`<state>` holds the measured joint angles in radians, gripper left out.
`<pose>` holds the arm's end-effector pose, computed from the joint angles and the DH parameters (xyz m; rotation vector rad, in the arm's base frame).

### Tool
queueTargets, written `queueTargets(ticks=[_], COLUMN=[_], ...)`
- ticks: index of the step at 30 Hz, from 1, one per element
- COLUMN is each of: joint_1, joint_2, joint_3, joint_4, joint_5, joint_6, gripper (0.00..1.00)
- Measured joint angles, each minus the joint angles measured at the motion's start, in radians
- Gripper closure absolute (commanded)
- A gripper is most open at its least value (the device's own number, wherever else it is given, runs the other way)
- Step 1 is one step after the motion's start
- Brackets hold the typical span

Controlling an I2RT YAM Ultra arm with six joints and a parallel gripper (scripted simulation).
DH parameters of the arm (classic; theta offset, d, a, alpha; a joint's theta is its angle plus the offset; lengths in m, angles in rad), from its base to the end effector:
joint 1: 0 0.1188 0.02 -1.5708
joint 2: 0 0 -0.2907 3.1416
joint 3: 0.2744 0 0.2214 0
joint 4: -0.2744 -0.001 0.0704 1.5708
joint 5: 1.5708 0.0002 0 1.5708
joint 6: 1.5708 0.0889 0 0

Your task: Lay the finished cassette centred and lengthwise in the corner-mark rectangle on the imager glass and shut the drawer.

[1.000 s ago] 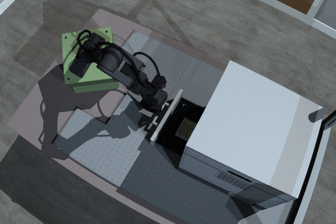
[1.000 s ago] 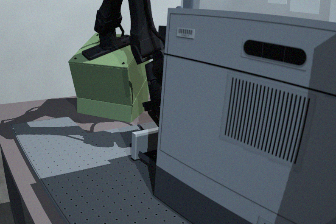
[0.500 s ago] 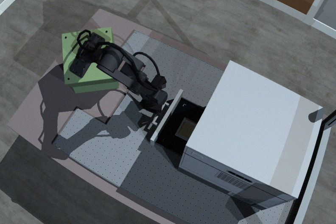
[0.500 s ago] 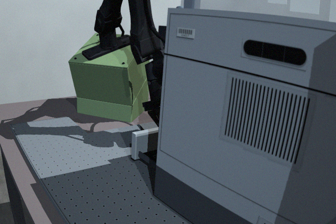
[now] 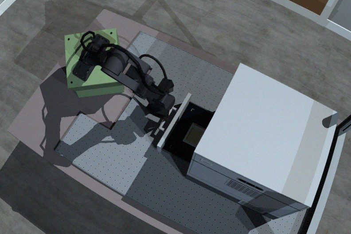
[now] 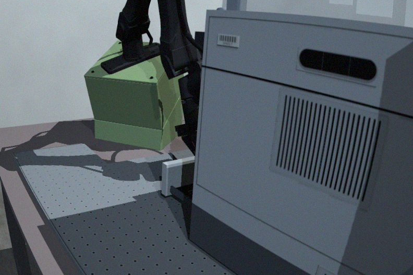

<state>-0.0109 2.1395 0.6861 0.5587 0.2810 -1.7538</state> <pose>0.3582 -0.0276 0.0375 -2.0170 1.8754 -0.9939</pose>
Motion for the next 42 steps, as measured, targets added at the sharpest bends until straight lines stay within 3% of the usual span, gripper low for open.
queueTargets(ticks=[6,12,17,42], joint_1=[0.0,-0.007,-0.009,-0.007], joint_2=[0.001,0.037,0.056,0.072], joint_3=[-0.002,-0.053,-0.047,0.069], joint_4=[0.006,0.171,0.217,0.136], joint_5=[0.0,-0.016,-0.024,-0.029], joint_6=[-0.002,-0.027,-0.038,-0.04], gripper=[1.0,1.0,1.0,1.0])
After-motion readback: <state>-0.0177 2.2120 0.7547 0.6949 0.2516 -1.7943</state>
